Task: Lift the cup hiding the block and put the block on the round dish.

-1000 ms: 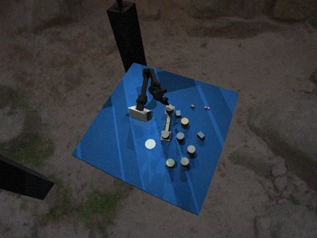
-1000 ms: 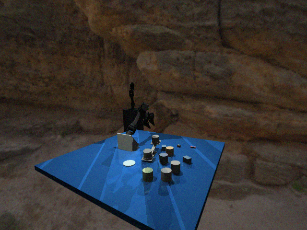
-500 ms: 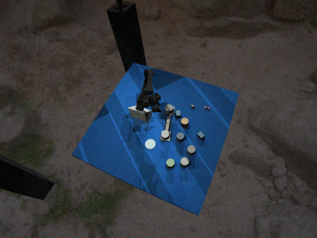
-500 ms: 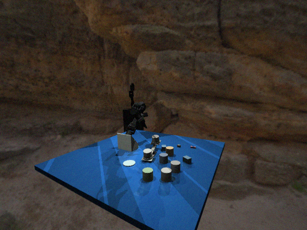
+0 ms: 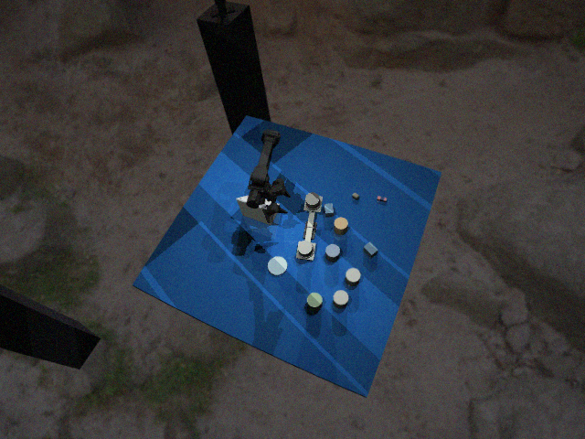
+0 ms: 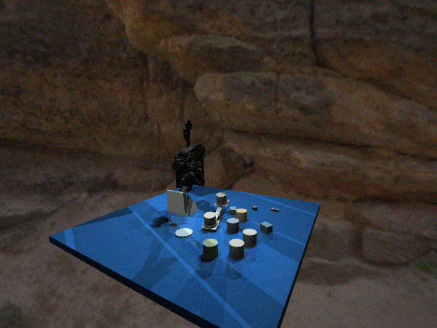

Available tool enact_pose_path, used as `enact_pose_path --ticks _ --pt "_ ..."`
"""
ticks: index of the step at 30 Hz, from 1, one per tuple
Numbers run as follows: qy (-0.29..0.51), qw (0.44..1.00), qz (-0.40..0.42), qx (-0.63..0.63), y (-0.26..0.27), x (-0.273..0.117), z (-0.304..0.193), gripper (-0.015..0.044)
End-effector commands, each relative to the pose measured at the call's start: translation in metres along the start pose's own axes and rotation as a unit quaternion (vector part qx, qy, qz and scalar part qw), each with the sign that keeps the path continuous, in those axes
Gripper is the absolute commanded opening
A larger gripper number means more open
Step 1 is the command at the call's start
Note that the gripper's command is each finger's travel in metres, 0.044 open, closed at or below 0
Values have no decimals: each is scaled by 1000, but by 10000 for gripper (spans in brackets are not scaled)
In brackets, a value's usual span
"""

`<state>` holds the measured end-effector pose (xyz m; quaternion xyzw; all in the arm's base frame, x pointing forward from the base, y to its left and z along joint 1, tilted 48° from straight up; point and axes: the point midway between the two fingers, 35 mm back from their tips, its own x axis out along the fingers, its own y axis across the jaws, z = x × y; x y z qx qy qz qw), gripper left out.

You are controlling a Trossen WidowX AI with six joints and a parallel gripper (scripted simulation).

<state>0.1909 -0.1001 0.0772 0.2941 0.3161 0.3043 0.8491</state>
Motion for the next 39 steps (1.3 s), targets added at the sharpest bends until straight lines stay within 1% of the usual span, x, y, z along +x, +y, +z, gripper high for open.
enact_pose_path --ticks 1,5,12,20,29,39 --pt "-1 1000 4 16 0 0 -3 440" --pt "11 999 7 38 -4 2 -2 440" --pt "65 988 13 142 -21 13 2 440" --pt "134 958 2 254 -40 32 6 440" --pt "198 904 -36 376 -65 56 11 440" --pt "250 824 -104 497 -91 89 13 440"
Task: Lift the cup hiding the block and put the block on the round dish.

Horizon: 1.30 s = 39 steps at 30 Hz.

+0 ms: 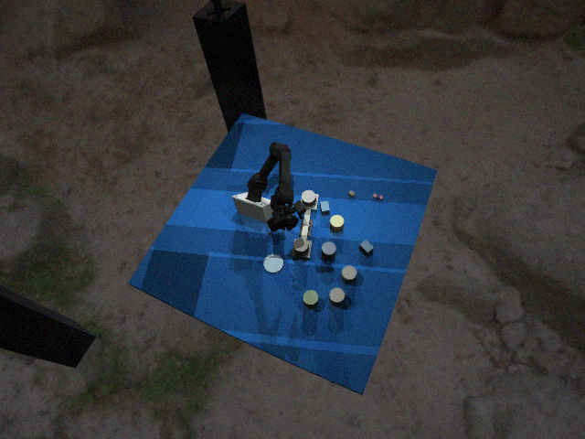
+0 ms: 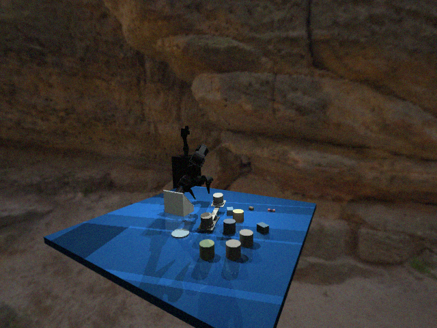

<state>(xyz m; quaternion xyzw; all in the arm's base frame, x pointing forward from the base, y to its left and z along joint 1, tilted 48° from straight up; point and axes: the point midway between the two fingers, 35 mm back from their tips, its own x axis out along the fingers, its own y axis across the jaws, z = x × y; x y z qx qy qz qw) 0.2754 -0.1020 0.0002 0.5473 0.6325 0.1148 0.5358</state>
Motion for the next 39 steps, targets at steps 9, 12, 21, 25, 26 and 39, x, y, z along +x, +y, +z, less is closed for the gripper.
enact_pose_path --ticks 9,12,21,25,26,39 --pt "22 980 -84 179 -1 38 41 440" --pt "21 969 -105 222 -1 49 50 440" --pt "12 944 -141 299 -2 70 66 440" --pt "12 944 -141 299 -2 71 66 440" --pt "12 944 -141 299 -3 73 66 440" --pt "12 944 -141 299 -8 93 64 440"
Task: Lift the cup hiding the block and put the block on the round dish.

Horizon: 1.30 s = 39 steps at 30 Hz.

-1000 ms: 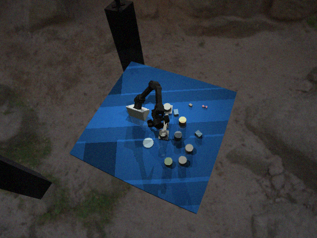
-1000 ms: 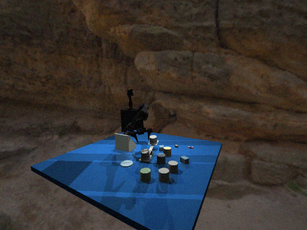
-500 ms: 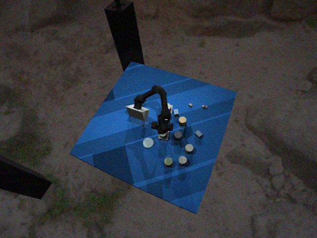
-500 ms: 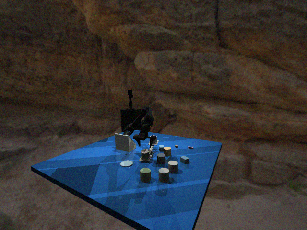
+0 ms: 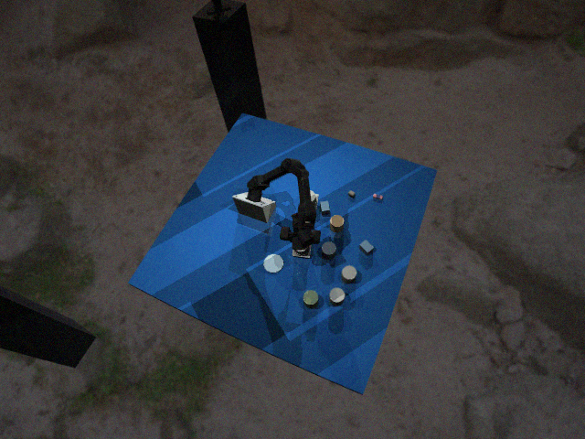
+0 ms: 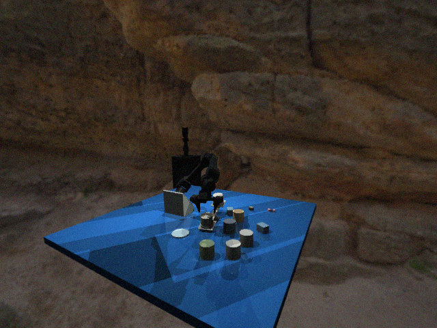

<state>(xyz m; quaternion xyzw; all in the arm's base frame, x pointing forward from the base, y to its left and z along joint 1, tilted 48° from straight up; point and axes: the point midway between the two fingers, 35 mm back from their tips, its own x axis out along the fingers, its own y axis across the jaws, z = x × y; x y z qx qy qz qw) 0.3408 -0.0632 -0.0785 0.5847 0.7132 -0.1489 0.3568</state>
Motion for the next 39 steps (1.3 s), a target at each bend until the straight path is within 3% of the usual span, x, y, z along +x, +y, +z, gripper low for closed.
enact_pose_path --ticks 1,34,37,39 --pt "4 1000 -1 5 -1 9 -2 440" --pt "6 1000 -1 4 -2 60 -3 440" --pt "6 1000 -1 4 -2 60 -3 361" --pt "6 1000 -1 4 -2 60 -3 348"
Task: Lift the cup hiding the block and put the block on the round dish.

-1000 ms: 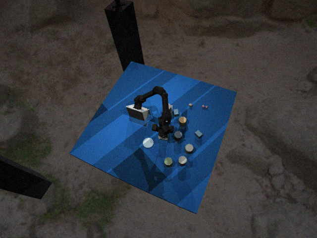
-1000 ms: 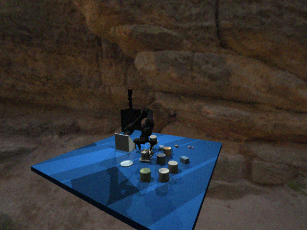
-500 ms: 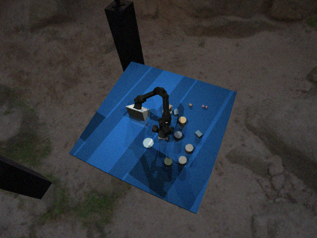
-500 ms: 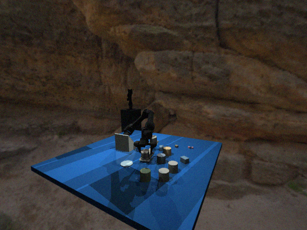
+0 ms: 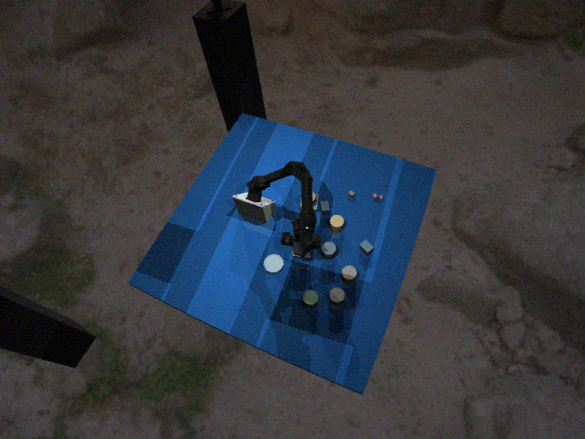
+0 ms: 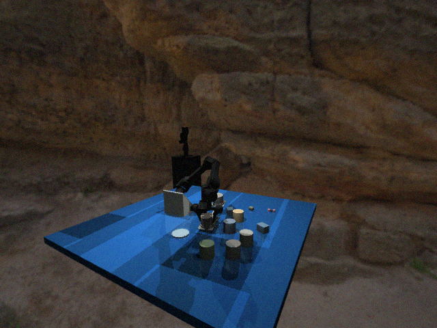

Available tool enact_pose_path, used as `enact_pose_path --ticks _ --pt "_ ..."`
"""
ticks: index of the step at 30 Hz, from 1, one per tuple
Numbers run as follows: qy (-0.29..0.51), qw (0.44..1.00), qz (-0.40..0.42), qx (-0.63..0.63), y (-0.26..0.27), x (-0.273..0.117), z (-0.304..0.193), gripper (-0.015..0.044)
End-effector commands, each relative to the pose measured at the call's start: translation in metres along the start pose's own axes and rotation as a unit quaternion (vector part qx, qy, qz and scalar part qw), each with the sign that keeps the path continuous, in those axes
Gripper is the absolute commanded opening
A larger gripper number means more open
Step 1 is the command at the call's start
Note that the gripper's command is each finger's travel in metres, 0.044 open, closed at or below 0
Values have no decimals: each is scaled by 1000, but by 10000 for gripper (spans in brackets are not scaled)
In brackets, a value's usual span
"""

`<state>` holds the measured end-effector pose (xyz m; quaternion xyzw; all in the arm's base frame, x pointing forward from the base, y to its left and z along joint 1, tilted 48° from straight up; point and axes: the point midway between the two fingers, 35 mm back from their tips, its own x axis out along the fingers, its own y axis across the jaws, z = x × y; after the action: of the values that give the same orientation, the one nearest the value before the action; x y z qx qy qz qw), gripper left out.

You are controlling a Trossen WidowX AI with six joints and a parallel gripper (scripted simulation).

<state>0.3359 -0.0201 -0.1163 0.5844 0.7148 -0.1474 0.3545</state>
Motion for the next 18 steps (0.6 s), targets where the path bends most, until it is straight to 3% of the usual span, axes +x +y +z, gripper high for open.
enact_pose_path --ticks 1,6,18 --pt "3 1000 0 4 -1 2 -1 341" --pt "3 1000 0 4 -1 2 -1 308" --pt "2 1000 0 5 0 -8 1 0"
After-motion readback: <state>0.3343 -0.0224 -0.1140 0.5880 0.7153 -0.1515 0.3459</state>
